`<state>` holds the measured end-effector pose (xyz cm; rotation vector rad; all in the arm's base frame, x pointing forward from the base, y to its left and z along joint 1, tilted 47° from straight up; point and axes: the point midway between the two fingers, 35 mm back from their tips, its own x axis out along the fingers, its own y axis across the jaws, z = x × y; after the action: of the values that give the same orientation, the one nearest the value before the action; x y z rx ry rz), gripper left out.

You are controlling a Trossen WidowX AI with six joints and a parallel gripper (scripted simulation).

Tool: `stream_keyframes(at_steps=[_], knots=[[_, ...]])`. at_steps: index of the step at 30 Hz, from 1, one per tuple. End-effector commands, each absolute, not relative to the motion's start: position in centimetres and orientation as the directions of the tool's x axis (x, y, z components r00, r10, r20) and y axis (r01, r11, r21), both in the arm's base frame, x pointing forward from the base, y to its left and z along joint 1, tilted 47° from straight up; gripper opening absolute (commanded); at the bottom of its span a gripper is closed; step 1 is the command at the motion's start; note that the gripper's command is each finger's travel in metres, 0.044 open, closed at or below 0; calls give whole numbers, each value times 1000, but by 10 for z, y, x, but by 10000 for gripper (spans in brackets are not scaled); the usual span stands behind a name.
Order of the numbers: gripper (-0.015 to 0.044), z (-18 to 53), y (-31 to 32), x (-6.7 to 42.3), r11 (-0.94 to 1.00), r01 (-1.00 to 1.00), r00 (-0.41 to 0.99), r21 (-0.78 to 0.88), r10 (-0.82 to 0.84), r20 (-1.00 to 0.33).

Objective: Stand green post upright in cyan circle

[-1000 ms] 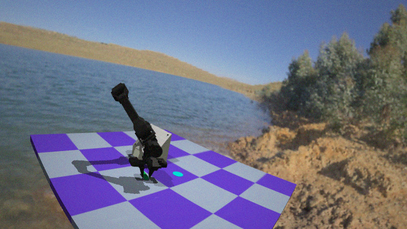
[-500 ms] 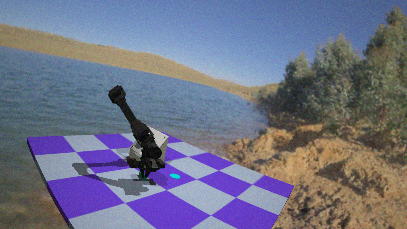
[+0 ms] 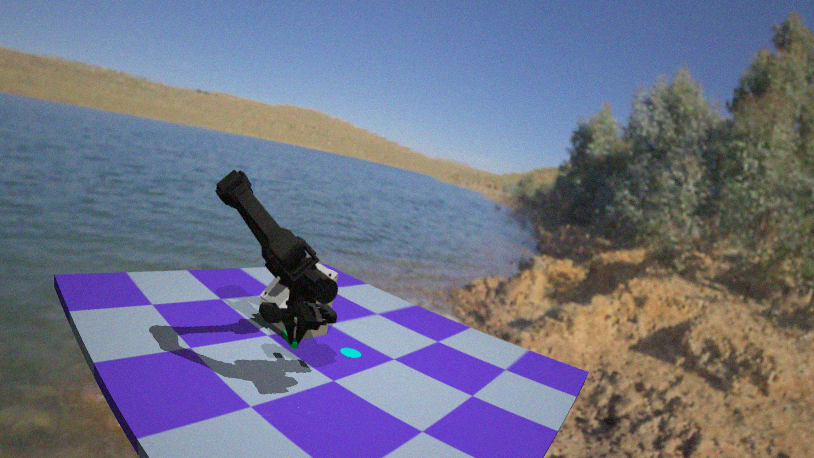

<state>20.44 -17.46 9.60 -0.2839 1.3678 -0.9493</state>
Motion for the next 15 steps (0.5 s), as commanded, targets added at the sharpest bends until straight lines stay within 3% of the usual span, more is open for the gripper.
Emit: stream_keyframes(at_steps=[1, 15], knots=[[23, 111, -165, 207, 608, 421, -76, -673, -716, -694], [23, 143, -135, 204, 601, 418, -76, -682, -724, -685]])
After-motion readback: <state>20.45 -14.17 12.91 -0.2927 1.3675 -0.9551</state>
